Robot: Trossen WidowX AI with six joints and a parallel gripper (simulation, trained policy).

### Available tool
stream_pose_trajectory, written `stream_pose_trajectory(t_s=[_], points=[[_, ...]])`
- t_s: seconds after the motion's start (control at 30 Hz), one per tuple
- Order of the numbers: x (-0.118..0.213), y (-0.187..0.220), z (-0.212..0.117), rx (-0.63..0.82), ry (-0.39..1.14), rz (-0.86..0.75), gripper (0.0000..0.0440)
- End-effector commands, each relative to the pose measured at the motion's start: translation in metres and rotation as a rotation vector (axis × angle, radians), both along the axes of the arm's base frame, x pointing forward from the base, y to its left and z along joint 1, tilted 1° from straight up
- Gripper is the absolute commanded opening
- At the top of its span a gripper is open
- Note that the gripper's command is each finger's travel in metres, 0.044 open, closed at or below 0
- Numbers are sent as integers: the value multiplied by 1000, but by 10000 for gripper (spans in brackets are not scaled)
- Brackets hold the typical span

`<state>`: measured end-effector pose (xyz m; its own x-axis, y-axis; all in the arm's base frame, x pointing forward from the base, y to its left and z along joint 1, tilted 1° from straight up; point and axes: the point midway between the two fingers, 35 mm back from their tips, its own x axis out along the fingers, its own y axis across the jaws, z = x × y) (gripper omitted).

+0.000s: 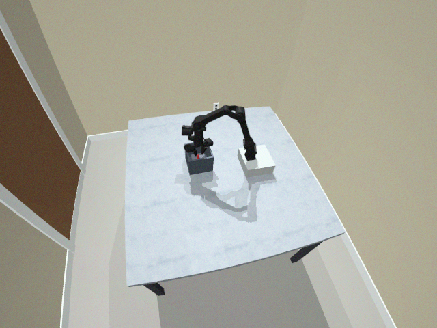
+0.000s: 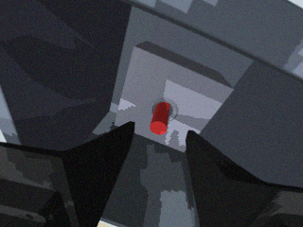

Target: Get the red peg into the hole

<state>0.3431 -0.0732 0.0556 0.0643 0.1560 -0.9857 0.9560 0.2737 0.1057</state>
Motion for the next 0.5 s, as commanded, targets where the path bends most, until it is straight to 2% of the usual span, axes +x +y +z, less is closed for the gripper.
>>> stream_pose_trajectory(t_s=[0.0, 0.47], points=[[3, -4, 5, 35, -6, -6, 225], [13, -19, 30, 94, -65, -40, 263]])
